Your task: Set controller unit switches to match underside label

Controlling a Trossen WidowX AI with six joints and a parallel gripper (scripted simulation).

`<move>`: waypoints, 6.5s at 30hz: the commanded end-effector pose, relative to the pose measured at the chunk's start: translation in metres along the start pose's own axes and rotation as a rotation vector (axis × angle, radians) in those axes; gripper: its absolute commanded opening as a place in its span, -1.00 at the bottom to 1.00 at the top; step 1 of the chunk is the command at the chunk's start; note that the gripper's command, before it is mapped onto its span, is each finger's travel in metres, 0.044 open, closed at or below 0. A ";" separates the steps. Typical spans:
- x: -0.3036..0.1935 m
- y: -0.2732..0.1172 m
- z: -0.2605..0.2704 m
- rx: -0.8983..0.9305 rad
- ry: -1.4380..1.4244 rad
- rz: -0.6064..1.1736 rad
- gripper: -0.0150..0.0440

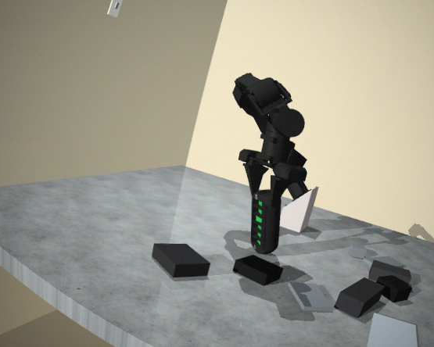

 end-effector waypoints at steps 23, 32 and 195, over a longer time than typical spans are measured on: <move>-0.018 0.014 0.005 0.022 -0.002 0.017 0.65; -0.024 0.017 0.007 0.022 -0.002 0.017 0.65; -0.095 0.113 0.028 0.026 0.002 0.023 0.65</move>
Point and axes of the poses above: the point midway between the two fingers, 35 mm back from their tips, its own y axis out along the fingers, its own z axis across the jaws, x = y × z, the point moved 7 cm from there along -y, back along the fingers, and after that the axes turned 14 degrees about -y, right-handed, at the moved point
